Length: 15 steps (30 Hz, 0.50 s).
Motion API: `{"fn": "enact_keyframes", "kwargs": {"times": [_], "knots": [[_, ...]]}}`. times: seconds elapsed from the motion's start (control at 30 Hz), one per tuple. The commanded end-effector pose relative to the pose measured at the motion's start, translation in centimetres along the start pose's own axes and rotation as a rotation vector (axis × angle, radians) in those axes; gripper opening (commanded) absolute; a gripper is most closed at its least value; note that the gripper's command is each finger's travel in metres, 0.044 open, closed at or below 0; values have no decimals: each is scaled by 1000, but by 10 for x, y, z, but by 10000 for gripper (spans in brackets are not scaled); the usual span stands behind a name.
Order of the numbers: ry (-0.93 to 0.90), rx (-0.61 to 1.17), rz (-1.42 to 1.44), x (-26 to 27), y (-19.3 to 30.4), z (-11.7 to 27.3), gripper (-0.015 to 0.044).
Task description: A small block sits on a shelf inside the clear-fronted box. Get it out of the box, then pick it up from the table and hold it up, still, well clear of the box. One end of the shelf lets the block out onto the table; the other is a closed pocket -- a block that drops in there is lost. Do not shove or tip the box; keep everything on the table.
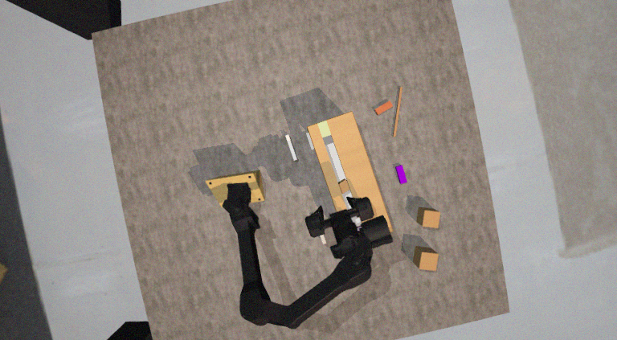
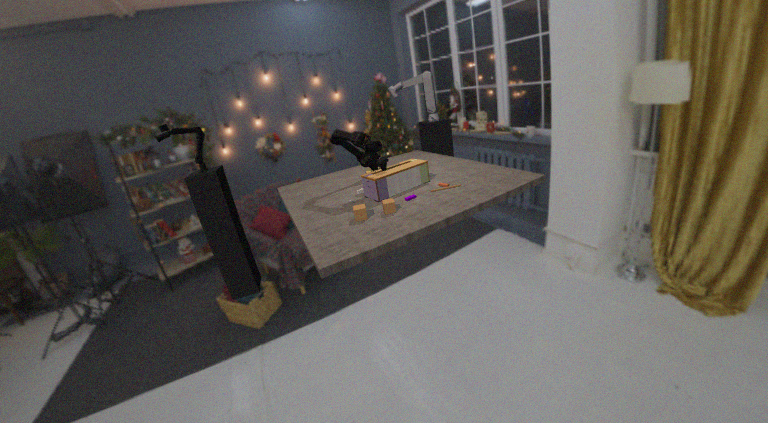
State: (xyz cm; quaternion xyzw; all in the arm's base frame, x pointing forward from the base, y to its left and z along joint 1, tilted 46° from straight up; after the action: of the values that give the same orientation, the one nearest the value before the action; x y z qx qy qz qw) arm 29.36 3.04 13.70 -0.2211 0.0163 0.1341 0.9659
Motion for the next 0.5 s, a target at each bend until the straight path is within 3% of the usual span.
{"fn": "enact_keyframes", "kwargs": {"times": [0.0, 0.47], "knots": [[7, -5, 6, -2, -3, -8, 400], [3, -3, 3, -3, -10, -20, 400]]}}
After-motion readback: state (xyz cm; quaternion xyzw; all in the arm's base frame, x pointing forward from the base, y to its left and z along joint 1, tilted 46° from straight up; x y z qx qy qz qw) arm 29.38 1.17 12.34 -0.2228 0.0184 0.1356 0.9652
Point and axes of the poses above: the point midway between the two fingers, 35 mm back from their tips, its own z axis back along the fingers, its own x axis across the jaws, y = z × x, the point moved 2 cm from there along z, back along the fingers
